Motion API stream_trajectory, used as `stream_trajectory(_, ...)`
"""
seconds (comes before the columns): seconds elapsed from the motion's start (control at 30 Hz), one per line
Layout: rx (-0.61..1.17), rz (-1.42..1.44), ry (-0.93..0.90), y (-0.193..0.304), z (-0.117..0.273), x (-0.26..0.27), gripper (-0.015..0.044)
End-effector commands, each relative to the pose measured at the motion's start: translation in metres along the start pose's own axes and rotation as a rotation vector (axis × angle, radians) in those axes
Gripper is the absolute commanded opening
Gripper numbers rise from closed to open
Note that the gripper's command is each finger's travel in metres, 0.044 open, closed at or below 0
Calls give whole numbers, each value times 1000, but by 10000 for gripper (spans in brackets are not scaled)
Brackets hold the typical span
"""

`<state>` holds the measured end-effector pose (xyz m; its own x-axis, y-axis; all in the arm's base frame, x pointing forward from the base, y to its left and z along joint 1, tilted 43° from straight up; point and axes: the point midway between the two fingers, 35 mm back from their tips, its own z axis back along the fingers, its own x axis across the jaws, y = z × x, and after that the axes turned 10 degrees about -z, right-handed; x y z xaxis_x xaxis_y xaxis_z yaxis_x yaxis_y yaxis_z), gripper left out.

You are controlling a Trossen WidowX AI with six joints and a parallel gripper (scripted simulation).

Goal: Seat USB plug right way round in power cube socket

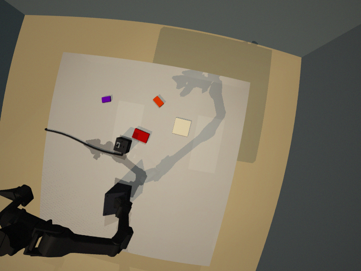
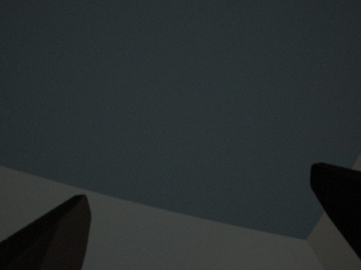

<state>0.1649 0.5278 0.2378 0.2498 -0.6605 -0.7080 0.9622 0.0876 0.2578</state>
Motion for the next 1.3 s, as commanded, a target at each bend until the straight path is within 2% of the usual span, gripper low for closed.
stream_trajectory(0.0, 81, -238, -185, 31, -14, 68, 440)
stream_trajectory(0.2, 263, -622, -463, 70, -13, 183, 440)
stream_trajectory(0.4, 511, -988, -732, 88, 14, 301, 440)
stream_trajectory(0.6, 835, -1308, -997, 83, 66, 411, 440)
stream_trajectory(0.8, 1242, -1531, -1257, 52, 139, 504, 440)
stream_trajectory(0.87, 1303, -1549, -1292, 45, 151, 515, 440)
stream_trajectory(1.27, 1304, -1549, -1292, 43, 155, 518, 440)
